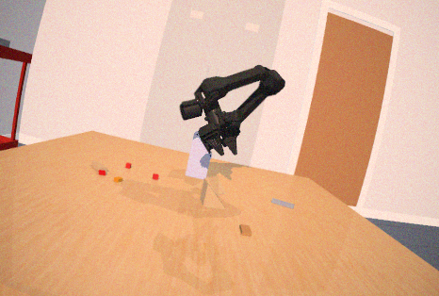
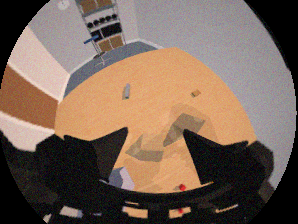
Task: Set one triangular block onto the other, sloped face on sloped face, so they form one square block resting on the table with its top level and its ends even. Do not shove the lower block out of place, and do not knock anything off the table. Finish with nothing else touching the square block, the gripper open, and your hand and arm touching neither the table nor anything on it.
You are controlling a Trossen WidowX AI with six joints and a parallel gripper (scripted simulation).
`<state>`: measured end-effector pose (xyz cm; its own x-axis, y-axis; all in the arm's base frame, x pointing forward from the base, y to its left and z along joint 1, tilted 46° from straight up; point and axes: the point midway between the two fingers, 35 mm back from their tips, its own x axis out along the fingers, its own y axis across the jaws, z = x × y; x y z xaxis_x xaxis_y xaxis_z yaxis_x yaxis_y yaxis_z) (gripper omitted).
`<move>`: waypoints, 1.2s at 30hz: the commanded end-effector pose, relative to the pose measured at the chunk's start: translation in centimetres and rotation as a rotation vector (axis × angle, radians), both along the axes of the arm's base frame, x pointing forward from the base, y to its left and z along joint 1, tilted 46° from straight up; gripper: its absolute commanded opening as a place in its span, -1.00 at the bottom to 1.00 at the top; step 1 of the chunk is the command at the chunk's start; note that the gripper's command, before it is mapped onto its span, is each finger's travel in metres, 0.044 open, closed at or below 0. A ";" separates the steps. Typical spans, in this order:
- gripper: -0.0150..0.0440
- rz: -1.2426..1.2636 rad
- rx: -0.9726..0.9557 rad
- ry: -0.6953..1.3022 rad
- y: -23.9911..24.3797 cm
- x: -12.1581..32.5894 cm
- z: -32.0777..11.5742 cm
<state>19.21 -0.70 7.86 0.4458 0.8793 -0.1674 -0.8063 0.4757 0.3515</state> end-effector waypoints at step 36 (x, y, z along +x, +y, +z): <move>1.00 0.511 -1.163 0.676 7.8 4.4 0.8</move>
